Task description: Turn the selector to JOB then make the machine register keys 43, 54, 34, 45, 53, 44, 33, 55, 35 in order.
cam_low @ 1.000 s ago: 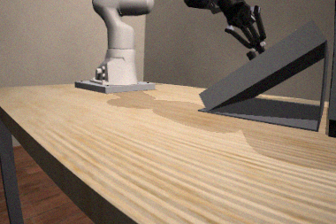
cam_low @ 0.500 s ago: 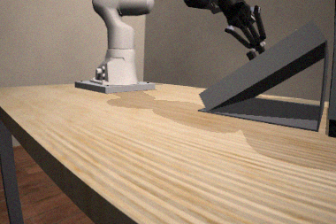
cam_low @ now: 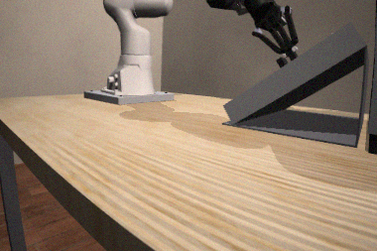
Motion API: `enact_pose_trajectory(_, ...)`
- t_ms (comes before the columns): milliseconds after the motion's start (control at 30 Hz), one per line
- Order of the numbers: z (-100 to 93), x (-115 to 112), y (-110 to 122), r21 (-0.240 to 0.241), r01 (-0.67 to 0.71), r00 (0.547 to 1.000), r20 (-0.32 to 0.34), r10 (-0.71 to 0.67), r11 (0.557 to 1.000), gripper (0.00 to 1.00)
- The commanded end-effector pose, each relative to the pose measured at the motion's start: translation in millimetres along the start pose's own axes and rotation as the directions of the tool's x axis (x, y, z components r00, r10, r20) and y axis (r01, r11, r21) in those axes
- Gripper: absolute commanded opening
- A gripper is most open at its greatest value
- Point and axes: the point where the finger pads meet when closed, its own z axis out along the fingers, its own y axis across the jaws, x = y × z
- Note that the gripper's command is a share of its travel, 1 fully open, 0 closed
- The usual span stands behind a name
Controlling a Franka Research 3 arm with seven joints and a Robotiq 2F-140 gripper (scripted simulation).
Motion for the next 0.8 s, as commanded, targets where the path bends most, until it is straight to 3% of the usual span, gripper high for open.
enact_pose_trajectory(0,-2.4,0.4,2.4,-0.004,0.002,1.000,-0.001,-0.002,1.000,0.10)
enact_pose_trajectory(767,-30.7,0.4,2.3,-0.004,0.001,1.000,-0.001,-0.001,1.000,0.10)
